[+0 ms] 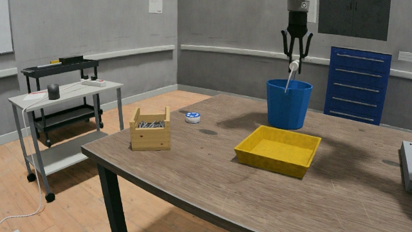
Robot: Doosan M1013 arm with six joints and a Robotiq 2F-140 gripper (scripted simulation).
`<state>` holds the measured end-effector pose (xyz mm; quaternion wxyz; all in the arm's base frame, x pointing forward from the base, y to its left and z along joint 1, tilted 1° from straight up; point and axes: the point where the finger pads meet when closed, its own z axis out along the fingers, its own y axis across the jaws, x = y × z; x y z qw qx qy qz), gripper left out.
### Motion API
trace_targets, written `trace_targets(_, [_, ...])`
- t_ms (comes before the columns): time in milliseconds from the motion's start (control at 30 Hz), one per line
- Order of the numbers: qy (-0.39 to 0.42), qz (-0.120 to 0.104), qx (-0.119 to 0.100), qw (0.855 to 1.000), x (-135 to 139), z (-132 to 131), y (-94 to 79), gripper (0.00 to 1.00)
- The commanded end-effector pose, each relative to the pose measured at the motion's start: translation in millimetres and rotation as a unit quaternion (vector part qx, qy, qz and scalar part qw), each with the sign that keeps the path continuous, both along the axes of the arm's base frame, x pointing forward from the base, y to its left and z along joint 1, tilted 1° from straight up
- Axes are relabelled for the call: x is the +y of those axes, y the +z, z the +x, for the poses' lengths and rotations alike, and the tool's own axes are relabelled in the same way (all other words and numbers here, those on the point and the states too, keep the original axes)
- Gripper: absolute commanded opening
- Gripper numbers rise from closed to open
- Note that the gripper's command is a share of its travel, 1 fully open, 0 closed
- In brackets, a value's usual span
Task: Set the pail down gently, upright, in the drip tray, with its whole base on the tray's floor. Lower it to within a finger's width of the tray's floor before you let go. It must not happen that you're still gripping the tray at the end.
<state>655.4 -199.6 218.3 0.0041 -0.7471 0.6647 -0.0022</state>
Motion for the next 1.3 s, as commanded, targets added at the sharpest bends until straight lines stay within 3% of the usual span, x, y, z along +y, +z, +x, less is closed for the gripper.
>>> trace_targets(0, [0.0,0.0,-0.001,1.0,0,0,3.0,0.1])
trace_targets(767, [0.0,0.0,-0.001,1.0,0,0,27.2,0.1])
trace_targets(1267, [0.0,0.0,-0.001,1.0,0,0,54.7,0.1])
